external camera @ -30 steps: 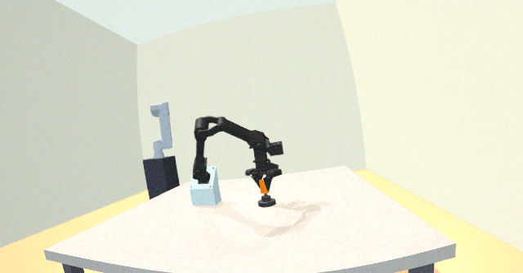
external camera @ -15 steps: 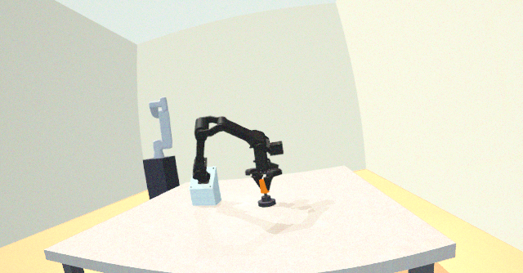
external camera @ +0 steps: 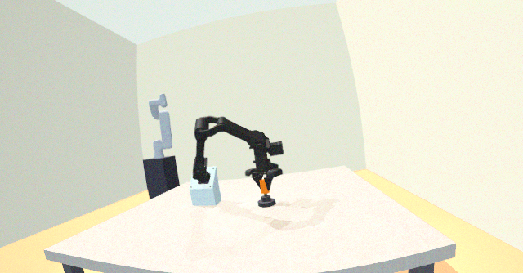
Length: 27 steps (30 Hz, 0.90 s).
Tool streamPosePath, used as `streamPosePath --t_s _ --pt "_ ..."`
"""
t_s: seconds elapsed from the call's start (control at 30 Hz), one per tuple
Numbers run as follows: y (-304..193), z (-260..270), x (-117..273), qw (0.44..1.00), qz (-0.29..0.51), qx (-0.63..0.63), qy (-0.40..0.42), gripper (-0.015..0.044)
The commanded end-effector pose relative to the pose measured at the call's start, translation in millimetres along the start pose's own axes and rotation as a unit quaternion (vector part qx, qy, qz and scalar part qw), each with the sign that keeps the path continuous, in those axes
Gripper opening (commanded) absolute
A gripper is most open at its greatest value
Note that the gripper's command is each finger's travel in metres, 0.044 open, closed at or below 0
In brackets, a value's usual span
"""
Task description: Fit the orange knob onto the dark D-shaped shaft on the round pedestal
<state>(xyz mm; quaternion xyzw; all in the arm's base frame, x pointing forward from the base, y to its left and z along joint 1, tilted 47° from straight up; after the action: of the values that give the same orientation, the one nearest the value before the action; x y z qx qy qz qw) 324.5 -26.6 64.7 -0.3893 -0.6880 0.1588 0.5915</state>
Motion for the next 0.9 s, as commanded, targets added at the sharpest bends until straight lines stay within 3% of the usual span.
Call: streamPosePath --t_s 0.0,0.87 --pt "-0.5 1.6 -0.1 1.000 0.000 0.003 0.000 0.0000" --pt "-0.5 1.6 -1.1 1.000 0.000 0.013 0.000 0.0000"
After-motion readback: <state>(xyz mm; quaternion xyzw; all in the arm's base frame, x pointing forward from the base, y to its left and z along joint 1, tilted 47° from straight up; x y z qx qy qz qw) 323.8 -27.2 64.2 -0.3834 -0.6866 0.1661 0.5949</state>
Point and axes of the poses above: the point midway between the two fingers, 35 mm back from their tips, its own x axis back along the fingers, its own z axis across the jaws, y = z × x, the point moved 6 cm from there along x, back along the fingers, and after that the axes turned 15 degrees about x, right-handed, at the moved point
